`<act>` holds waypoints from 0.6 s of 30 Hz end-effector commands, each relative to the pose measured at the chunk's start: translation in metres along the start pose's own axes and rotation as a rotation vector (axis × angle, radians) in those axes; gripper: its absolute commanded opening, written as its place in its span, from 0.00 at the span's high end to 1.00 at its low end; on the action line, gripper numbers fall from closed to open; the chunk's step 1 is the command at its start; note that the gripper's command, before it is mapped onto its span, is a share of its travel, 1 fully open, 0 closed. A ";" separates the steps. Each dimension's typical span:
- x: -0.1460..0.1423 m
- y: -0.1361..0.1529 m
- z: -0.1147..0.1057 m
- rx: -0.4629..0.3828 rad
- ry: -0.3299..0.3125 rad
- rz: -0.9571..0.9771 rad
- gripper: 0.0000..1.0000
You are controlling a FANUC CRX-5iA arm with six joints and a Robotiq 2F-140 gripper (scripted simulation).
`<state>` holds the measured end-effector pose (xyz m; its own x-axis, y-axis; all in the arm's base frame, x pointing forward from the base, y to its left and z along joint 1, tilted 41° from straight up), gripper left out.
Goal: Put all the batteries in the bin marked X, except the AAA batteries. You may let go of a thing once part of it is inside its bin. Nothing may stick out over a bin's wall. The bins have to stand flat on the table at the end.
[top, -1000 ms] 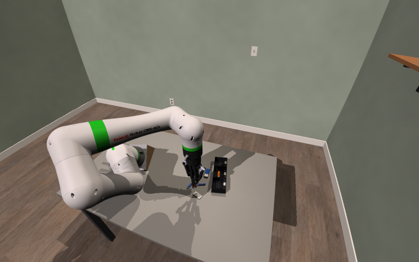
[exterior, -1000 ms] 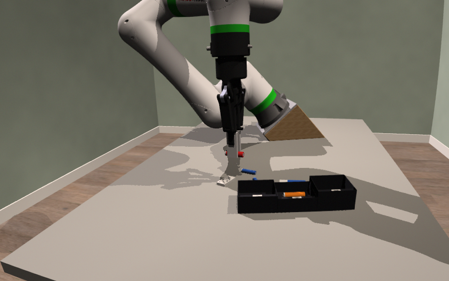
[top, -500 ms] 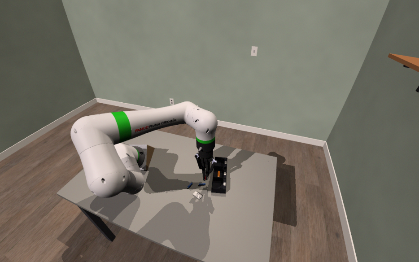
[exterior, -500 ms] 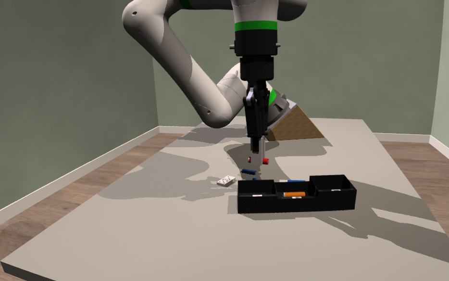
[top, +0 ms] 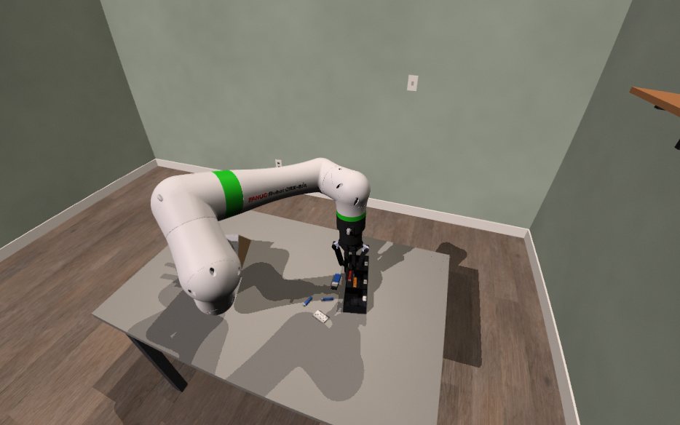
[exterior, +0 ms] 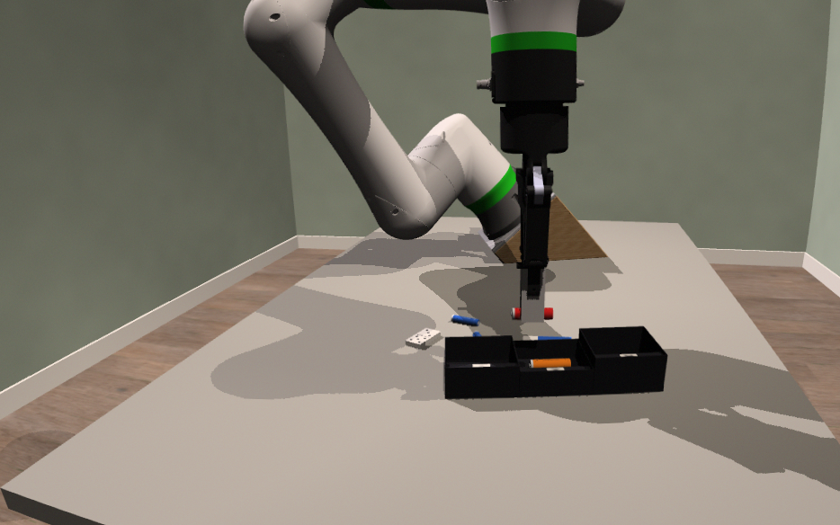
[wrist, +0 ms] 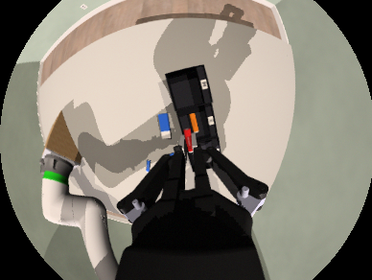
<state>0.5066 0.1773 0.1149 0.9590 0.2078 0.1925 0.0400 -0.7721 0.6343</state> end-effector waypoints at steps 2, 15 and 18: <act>0.016 -0.021 0.000 0.002 -0.014 -0.065 0.95; 0.018 -0.025 0.000 0.002 -0.014 -0.065 0.95; 0.018 -0.024 0.000 0.002 -0.014 -0.065 0.95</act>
<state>0.5229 0.1997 0.1025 0.9582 0.2493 0.1401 0.1030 -0.7579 0.6441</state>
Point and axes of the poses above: the point where the finger pads meet when closed, its own z axis out along the fingers, its own x axis across the jaws, y = z × x, the point moved 4 cm from there along -z, back along the fingers, and after that the axes turned 5 degrees about z, right-handed, at the moved point
